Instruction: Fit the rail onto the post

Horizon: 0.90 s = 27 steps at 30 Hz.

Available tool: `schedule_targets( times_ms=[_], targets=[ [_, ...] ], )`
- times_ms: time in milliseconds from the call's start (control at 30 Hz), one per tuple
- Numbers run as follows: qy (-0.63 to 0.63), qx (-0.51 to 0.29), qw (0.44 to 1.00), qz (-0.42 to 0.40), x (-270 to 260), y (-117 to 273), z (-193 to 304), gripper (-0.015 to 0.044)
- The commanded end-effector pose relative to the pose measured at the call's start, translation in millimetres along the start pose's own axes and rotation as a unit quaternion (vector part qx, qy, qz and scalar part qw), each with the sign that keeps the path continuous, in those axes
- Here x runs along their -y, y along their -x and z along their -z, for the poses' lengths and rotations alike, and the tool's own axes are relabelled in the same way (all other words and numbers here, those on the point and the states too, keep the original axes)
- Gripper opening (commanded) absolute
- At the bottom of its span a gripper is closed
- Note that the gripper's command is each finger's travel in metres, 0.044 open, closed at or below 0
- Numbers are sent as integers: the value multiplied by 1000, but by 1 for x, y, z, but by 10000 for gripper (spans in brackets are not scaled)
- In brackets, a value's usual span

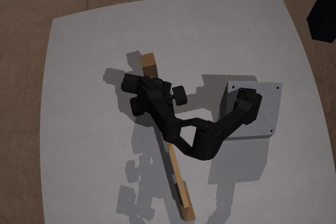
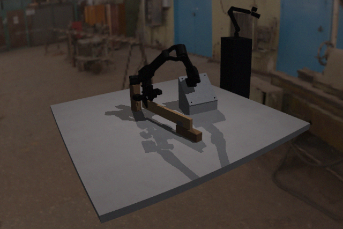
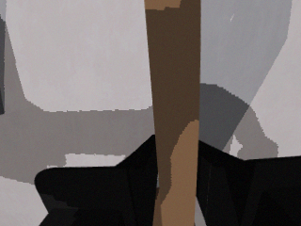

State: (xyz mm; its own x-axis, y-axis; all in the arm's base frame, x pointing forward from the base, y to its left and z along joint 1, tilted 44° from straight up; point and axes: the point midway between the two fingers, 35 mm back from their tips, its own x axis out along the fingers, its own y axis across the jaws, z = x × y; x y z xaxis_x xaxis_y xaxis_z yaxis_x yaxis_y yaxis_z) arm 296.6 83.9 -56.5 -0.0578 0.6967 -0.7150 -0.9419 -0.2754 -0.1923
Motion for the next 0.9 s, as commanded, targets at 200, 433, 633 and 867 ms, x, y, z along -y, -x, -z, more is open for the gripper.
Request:
schedule_targets(
  times_ms=[200, 433, 633, 867],
  targets=[
    [2, -1, 1000, 3, 3, 3, -2, 0],
    [2, -1, 1000, 3, 3, 4, -2, 0],
    [2, -1, 1000, 3, 3, 5, -2, 0],
    [2, -1, 1000, 3, 3, 5, 0, 0]
  ],
)
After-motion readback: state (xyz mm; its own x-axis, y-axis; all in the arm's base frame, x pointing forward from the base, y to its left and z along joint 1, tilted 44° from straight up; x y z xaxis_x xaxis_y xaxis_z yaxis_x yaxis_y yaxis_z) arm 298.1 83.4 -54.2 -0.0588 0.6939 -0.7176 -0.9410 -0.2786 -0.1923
